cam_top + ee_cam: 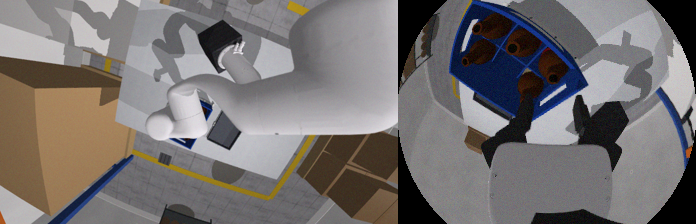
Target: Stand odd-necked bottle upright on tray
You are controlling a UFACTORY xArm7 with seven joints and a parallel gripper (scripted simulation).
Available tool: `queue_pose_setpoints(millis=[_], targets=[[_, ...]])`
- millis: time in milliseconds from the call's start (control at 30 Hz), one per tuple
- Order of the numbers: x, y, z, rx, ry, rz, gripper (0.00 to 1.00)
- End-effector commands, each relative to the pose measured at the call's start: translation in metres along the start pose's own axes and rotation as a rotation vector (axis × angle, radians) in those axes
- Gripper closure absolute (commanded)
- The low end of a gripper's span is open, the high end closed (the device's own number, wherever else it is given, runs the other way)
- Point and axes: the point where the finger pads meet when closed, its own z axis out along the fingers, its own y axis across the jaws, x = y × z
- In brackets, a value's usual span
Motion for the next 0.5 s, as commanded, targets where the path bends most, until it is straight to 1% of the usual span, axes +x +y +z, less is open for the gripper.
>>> queue_pose_setpoints(millis=[0,467], targets=[[0.001,0.0,0.001,0.002,0.004,-0.001,0.35],[0.002,0.0,0.016,0.002,0.004,-0.001,0.35]])
